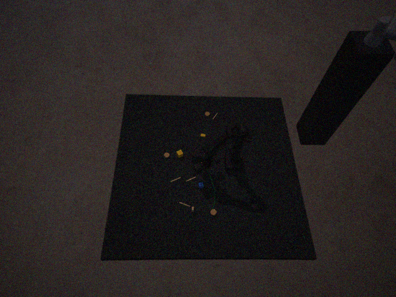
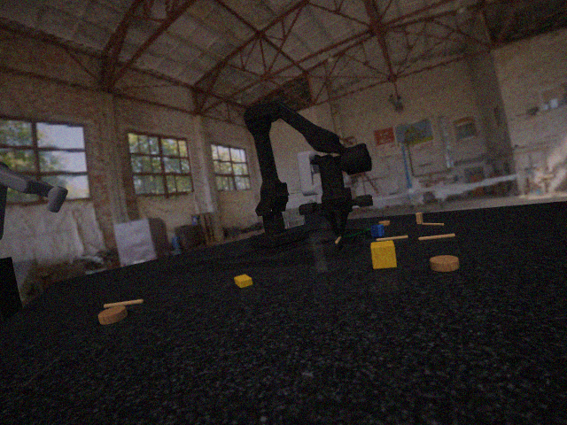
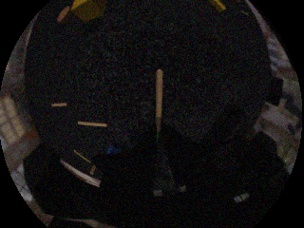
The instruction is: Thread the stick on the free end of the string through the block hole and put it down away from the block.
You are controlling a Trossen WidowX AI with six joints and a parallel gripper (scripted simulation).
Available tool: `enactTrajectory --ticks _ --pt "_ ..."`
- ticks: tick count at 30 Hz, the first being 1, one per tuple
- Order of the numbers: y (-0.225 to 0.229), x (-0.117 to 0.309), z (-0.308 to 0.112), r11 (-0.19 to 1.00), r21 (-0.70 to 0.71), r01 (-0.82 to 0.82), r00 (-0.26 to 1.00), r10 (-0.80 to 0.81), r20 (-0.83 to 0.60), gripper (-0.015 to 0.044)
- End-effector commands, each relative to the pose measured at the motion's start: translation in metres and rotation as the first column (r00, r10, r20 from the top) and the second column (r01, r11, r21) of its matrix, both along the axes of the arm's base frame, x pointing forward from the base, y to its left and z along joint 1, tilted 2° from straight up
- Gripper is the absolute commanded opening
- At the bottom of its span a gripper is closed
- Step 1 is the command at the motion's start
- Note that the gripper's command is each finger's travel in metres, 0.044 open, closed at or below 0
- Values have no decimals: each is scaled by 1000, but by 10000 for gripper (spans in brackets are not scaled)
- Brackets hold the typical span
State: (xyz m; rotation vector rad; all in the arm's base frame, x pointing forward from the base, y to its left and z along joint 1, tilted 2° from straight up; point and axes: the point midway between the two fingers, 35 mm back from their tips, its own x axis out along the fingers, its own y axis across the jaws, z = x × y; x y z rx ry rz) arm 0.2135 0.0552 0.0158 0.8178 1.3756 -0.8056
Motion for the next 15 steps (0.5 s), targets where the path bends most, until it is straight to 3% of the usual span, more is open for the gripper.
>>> enactTrajectory --ticks 1,15 --pt "1 3 9 1000 5 2 1000 -2 17 0" --pt "1 2 27 1000 5 2 1000 -2 16 0"
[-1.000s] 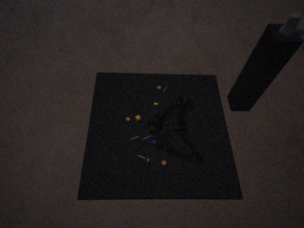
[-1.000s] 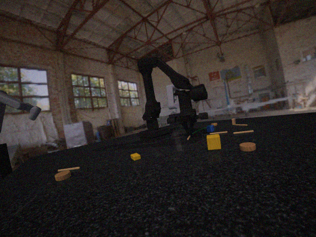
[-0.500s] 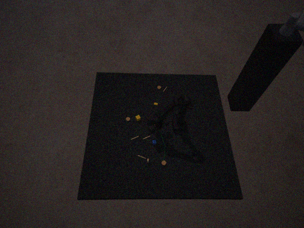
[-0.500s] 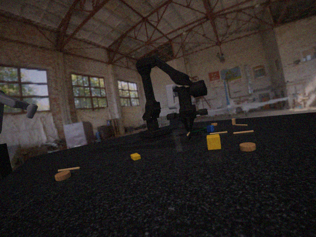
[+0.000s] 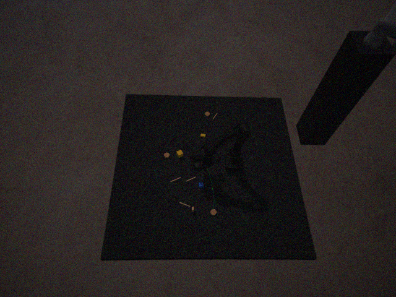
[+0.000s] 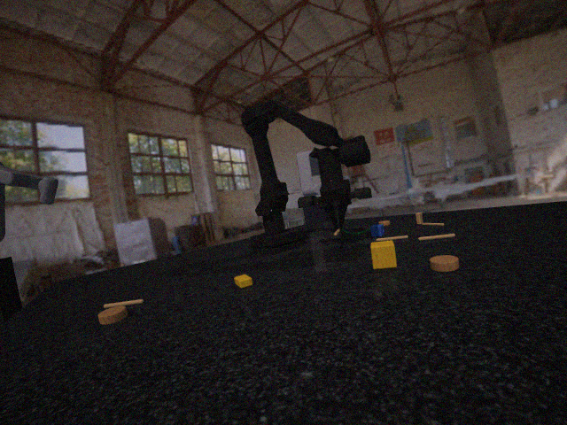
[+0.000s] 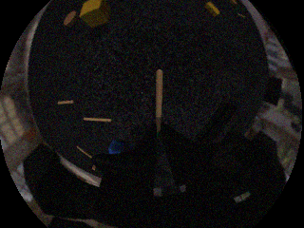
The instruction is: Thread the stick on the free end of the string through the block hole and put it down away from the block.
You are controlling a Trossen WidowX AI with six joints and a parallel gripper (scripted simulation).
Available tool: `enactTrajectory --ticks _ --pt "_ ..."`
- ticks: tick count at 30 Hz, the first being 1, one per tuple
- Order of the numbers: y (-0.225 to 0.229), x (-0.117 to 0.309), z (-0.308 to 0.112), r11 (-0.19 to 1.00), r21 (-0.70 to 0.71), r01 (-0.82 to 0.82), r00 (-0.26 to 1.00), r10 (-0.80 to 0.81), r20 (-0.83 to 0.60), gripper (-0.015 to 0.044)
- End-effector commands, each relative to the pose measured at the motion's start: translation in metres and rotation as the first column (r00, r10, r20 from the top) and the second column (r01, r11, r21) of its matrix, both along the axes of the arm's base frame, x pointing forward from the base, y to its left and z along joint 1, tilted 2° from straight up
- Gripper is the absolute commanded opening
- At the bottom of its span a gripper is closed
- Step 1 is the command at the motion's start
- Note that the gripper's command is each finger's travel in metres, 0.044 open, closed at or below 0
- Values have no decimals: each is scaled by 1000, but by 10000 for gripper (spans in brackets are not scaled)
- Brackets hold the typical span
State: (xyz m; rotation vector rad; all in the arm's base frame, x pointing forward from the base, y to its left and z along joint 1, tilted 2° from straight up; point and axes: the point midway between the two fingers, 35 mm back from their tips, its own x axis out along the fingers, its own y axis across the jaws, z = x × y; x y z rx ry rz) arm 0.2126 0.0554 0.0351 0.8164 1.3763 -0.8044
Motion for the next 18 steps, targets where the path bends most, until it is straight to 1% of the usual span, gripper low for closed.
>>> enactTrajectory --ticks 1,11,18 --pt "1 3 9 1000 5 3 1000 -3 17 0" --pt "1 1 21 1000 5 3 1000 -3 16 0" --pt "0 -2 16 1000 1 0 1000 0 2 0"
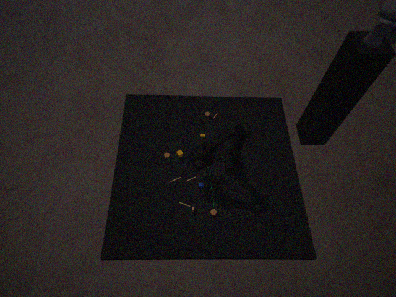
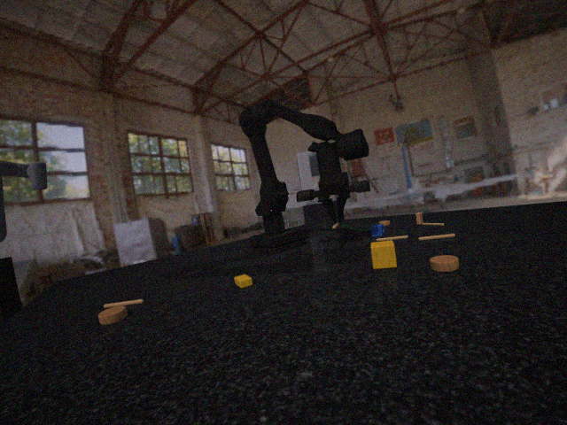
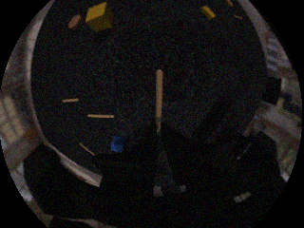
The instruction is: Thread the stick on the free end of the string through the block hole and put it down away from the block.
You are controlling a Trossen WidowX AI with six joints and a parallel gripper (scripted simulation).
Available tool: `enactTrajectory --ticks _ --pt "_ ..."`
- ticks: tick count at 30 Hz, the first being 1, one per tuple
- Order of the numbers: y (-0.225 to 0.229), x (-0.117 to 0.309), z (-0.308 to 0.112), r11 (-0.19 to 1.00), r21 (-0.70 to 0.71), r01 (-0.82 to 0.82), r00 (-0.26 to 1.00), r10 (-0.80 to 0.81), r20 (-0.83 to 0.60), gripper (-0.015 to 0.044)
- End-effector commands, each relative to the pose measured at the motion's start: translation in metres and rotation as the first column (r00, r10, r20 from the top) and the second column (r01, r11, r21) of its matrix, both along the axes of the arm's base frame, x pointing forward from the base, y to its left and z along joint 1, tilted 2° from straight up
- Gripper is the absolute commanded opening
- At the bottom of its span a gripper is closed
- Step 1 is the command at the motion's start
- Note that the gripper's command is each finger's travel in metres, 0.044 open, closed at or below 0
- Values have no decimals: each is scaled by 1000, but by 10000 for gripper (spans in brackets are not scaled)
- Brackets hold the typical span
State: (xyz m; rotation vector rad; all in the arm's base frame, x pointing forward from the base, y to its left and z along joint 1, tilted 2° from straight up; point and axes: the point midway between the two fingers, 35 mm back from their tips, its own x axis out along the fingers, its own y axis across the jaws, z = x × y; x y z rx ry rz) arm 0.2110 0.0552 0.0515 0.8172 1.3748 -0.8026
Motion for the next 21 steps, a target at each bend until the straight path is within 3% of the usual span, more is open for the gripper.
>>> enactTrajectory --ticks 1,21 --pt "0 0 0 1000 0 0 1000 0 0 0" --pt "19 8 5 893 8 -449 893 449 -30 0"
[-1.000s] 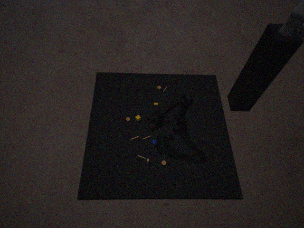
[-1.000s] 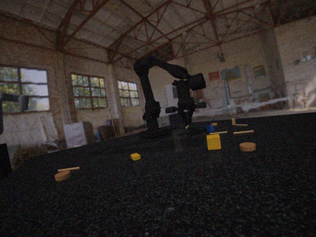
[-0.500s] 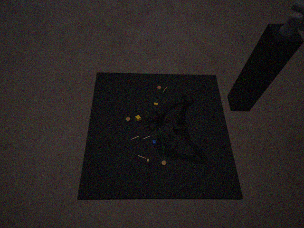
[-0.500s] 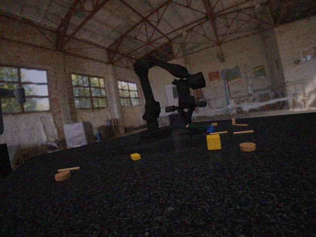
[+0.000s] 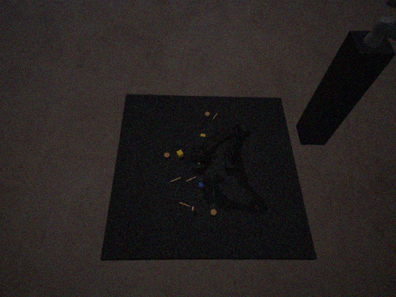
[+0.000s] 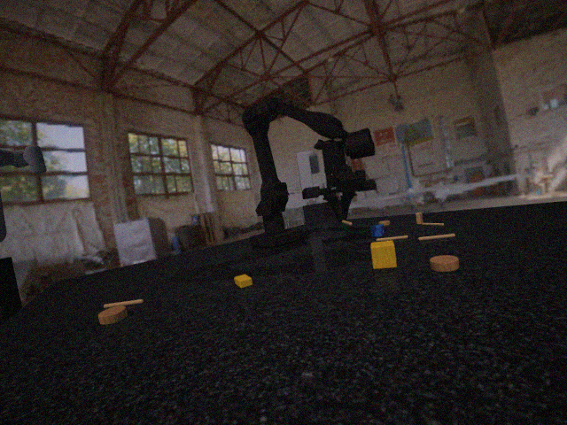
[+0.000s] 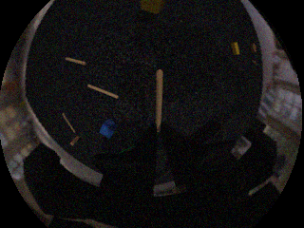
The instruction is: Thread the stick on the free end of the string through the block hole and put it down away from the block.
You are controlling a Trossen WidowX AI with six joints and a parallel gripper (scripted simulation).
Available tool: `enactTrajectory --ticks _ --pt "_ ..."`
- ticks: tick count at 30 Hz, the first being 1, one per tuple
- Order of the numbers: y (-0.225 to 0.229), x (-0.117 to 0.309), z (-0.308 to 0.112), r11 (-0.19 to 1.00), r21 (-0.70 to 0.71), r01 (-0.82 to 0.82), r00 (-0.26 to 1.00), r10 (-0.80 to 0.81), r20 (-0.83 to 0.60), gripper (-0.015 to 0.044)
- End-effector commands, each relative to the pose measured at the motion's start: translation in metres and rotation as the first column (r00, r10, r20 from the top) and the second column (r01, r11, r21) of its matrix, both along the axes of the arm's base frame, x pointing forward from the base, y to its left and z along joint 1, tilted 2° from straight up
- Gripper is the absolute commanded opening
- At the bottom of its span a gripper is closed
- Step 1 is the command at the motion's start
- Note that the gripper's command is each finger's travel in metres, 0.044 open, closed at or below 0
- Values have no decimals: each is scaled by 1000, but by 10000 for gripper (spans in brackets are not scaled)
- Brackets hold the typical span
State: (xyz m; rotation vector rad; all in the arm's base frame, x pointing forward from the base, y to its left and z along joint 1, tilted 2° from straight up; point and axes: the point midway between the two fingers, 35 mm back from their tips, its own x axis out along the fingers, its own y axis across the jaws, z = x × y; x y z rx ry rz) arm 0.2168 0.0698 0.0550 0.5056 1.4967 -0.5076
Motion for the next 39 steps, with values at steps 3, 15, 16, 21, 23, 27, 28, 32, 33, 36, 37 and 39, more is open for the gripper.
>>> enactTrajectory --ticks 3,15,16,21,23,27,28,32,33,36,37,39 --pt "8 4 2 990 7 -143 990 144 -10 0" --pt "21 9 5 900 17 -435 900 435 -26 0" --pt "23 9 5 889 17 -458 888 458 -27 0" --pt "29 11 6 822 23 -569 822 569 -32 0" --pt "31 12 6 792 26 -609 792 610 -33 0" --pt "35 13 7 727 34 -686 726 687 -35 0" --pt "37 13 7 709 36 -704 708 705 -35 0" --pt "41 14 7 634 44 -772 633 773 -36 0" --pt "42 15 8 615 46 -787 614 789 -36 0" --pt "46 15 8 553 52 -831 552 833 -35 0" --pt "47 16 8 532 54 -845 531 847 -34 0" --pt "50 16 8 489 59 -871 487 873 -33 0"
